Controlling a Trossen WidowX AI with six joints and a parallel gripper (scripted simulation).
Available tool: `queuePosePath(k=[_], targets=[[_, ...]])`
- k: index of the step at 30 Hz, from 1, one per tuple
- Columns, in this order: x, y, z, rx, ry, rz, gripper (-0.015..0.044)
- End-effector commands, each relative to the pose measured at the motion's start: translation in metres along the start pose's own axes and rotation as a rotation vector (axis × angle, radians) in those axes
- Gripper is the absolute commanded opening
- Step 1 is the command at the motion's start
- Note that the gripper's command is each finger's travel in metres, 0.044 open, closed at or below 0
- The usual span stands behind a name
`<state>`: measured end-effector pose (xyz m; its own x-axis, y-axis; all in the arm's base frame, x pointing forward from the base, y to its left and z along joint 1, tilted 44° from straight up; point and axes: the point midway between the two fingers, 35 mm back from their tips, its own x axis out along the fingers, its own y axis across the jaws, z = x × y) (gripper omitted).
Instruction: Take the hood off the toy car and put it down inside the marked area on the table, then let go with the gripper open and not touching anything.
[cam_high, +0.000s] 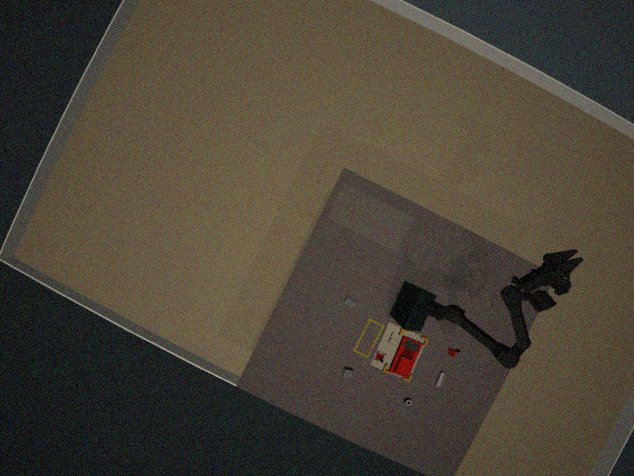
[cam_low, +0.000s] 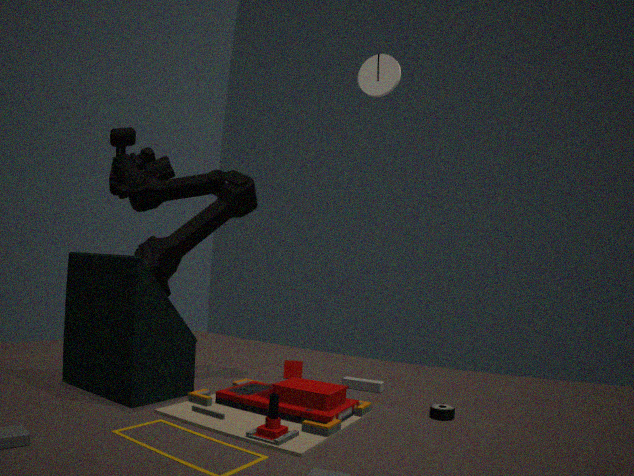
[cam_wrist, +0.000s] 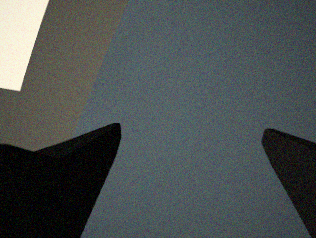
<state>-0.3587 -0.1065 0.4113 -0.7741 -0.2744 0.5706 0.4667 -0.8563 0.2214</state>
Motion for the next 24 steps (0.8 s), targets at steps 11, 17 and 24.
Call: queuePosePath(k=[11, 17, 24], targets=[[-0.008, 0.118, -0.088, 0.105, 0.32, 0.279, 0.044], [-0.042, 0.2, -0.128, 0.168, 0.507, 0.483, 0.044], [-0.108, 0.291, -0.157, 0.195, 0.714, 0.734, 0.044]])
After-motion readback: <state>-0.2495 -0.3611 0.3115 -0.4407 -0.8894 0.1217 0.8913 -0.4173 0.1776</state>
